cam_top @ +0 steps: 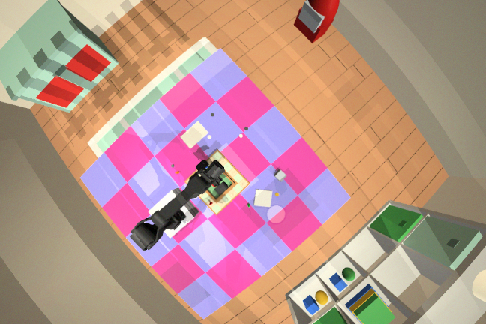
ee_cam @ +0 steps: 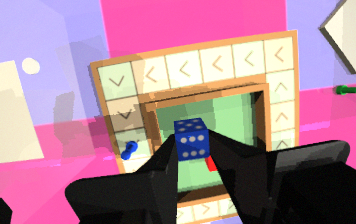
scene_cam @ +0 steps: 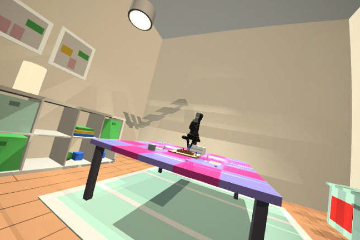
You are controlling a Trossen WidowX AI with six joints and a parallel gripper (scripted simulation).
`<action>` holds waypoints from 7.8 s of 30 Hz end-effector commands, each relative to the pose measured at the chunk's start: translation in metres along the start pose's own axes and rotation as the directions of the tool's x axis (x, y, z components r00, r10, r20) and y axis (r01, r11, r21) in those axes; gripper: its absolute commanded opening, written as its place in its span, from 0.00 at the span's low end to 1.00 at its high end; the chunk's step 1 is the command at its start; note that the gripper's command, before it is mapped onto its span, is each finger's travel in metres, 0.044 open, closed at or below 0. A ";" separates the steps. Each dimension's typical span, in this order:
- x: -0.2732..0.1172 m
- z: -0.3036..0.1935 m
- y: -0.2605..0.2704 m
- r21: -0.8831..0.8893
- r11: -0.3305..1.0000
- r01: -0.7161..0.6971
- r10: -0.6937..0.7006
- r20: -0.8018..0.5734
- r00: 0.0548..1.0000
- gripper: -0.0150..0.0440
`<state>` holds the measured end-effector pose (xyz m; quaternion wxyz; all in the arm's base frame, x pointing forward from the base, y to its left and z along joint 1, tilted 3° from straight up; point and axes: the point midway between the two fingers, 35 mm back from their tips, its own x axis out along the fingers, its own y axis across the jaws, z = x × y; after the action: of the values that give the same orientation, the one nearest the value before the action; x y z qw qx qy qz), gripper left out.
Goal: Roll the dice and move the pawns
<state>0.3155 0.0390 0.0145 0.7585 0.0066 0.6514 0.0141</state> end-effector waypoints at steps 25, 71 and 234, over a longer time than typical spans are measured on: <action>0.020 0.010 0.003 0.010 1.000 -0.007 -0.001 0.638 0.770 0.25; -0.064 -0.017 -0.071 0.009 1.000 0.002 -0.007 0.636 0.772 0.83; 0.020 -0.156 -0.157 -0.348 0.936 -0.051 -0.009 -0.169 0.986 0.25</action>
<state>0.1696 -0.1203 -0.0210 0.6932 -0.1231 0.6969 0.1367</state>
